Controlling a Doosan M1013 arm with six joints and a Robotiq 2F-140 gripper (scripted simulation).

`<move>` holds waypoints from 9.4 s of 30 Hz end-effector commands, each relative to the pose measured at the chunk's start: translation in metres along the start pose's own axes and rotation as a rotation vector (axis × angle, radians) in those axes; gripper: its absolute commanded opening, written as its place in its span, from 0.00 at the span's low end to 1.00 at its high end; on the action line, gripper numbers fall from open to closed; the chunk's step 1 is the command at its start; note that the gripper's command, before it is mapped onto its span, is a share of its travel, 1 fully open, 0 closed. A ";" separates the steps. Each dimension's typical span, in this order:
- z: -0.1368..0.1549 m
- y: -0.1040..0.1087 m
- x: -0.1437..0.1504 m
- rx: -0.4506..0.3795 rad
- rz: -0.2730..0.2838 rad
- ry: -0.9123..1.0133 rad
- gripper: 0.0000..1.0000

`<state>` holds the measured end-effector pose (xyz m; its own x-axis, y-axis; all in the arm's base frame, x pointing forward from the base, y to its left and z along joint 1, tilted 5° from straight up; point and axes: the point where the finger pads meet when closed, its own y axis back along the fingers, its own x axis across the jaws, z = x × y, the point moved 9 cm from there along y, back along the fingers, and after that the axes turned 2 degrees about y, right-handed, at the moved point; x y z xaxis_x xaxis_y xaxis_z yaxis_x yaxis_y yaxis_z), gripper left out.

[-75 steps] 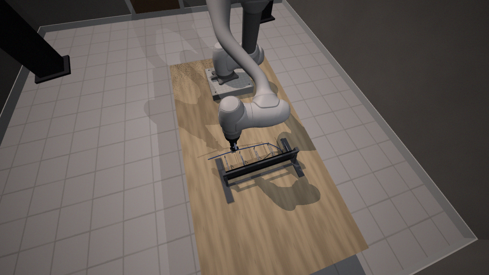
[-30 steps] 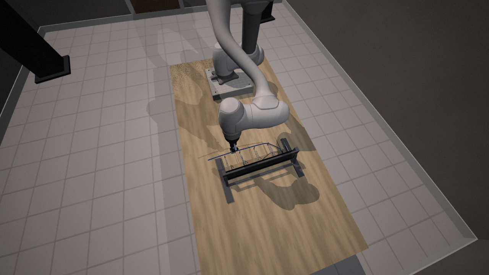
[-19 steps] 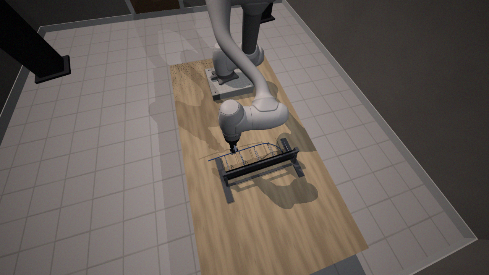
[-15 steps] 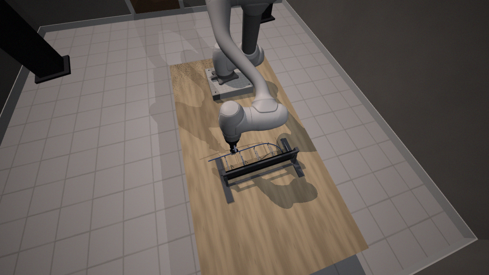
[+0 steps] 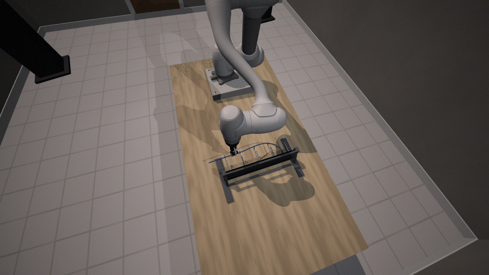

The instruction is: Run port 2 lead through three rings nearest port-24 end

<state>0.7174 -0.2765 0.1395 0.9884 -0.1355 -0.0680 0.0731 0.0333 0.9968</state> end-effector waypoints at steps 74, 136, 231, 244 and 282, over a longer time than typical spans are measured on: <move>0.001 -0.044 0.026 0.000 0.000 0.000 0.00; 0.001 -0.044 0.040 0.000 0.000 0.000 0.20; 0.001 0.036 0.040 0.000 0.000 0.000 0.00; 0.001 0.036 0.040 0.000 0.000 0.000 0.00; 0.001 0.036 0.040 0.000 0.000 0.000 0.00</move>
<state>0.7593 -0.2822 0.1722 0.9884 -0.1355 -0.0679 0.0731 0.0334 0.9968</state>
